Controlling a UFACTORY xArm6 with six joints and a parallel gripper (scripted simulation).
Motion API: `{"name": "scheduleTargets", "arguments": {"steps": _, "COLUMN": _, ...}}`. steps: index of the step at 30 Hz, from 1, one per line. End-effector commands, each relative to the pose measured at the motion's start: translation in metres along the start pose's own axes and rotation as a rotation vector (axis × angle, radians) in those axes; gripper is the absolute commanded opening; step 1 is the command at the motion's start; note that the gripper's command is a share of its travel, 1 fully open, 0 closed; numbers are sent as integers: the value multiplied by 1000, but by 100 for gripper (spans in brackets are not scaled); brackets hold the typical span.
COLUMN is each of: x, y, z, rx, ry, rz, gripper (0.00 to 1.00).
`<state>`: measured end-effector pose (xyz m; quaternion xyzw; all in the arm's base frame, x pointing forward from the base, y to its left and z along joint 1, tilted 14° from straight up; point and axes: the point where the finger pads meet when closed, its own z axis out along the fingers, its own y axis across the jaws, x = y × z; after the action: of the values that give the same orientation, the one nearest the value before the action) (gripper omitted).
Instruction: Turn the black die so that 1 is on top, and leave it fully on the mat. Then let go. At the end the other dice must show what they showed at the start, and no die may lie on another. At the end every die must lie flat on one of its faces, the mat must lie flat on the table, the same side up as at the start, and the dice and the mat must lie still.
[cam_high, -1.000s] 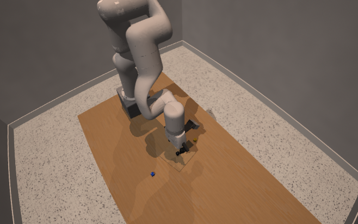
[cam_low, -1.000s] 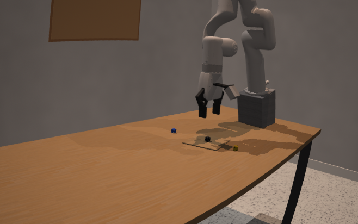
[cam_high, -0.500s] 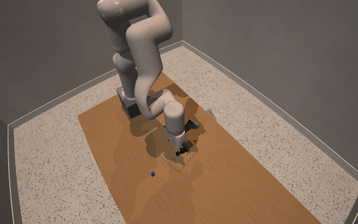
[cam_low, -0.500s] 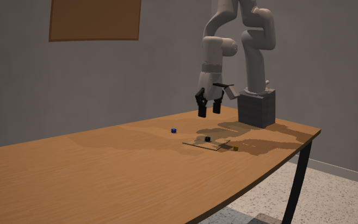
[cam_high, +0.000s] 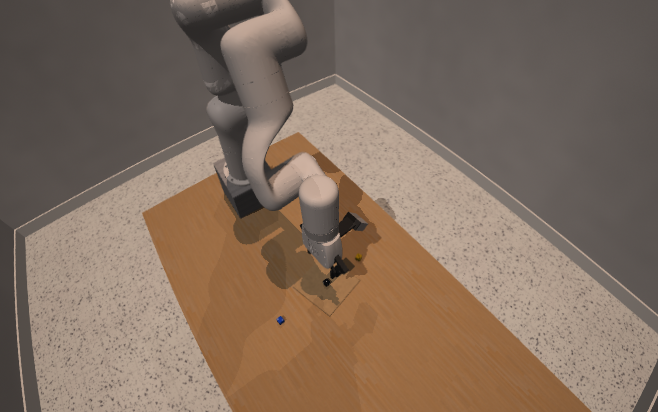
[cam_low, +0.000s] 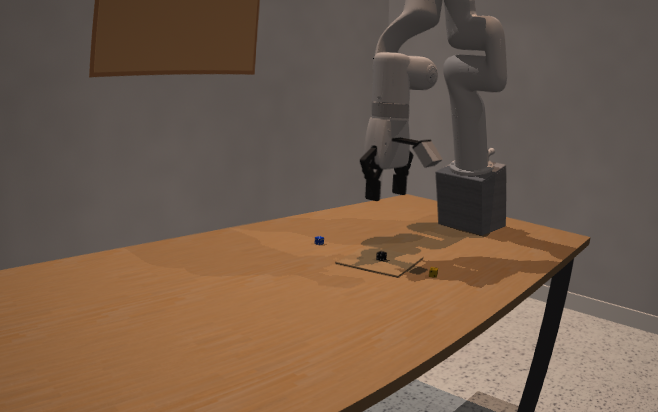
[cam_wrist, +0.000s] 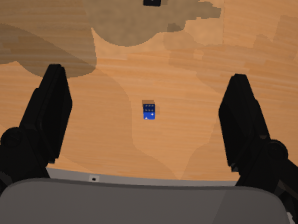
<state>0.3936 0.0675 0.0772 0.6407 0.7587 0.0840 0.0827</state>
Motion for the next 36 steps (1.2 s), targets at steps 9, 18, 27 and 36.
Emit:
{"name": "scheduleTargets", "arguments": {"steps": 9, "x": 0, "y": 2, "z": -50, "rx": -5, "ry": 0, "rz": 0, "gripper": 100}}
{"name": "scheduleTargets", "arguments": {"steps": 18, "x": 0, "y": 2, "z": -53, "rx": -5, "ry": 0, "rz": 0, "gripper": 100}}
{"name": "scheduleTargets", "arguments": {"steps": 27, "x": 0, "y": 2, "z": -53, "rx": -5, "ry": 0, "rz": 0, "gripper": 100}}
{"name": "scheduleTargets", "arguments": {"steps": 36, "x": 0, "y": 2, "z": -53, "rx": -5, "ry": 0, "rz": 0, "gripper": 100}}
